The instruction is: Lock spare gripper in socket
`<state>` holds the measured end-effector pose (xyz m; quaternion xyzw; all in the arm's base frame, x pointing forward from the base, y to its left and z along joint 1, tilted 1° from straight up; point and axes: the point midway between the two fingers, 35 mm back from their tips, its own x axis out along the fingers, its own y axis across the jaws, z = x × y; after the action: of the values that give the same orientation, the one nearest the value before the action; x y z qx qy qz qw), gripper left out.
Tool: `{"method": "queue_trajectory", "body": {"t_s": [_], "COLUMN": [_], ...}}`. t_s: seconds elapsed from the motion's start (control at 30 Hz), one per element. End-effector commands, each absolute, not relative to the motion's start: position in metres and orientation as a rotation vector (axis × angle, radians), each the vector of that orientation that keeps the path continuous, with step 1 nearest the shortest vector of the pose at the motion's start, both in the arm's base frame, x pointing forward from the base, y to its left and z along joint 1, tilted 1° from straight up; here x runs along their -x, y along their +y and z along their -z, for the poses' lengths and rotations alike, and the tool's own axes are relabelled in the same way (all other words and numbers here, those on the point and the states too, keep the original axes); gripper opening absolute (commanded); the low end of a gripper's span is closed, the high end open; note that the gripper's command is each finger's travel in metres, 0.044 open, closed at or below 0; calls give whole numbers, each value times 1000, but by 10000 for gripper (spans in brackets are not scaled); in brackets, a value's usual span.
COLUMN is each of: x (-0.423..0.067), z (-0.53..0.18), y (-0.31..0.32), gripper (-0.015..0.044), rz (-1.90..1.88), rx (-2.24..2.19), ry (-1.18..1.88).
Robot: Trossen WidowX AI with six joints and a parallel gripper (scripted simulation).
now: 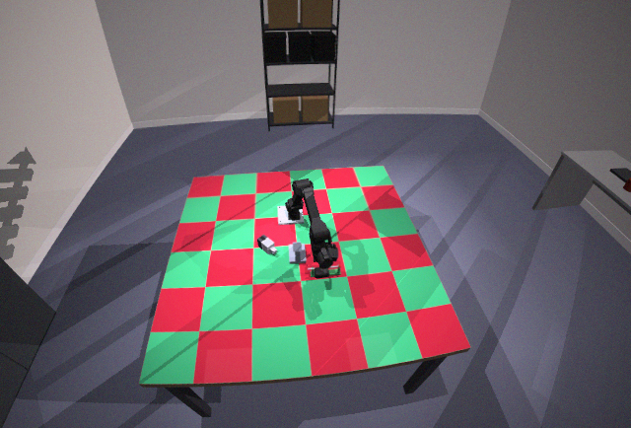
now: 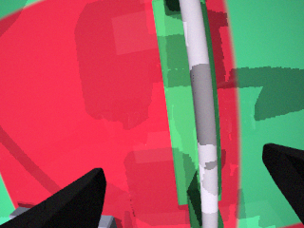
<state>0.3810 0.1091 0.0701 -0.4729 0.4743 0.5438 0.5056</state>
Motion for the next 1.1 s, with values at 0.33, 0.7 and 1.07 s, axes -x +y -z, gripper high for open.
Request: {"method": "queue_trajectory", "body": {"t_s": [0.33, 0.7, 1.07], "x": [-374, -368, -362], "z": [-97, -115, -136], "y": [107, 106, 104], "gripper": [440, 440, 440], "rz": [-1327, -1343, -1359], "rx": [1132, 1121, 1111], "ry": [1168, 1193, 1217]}}
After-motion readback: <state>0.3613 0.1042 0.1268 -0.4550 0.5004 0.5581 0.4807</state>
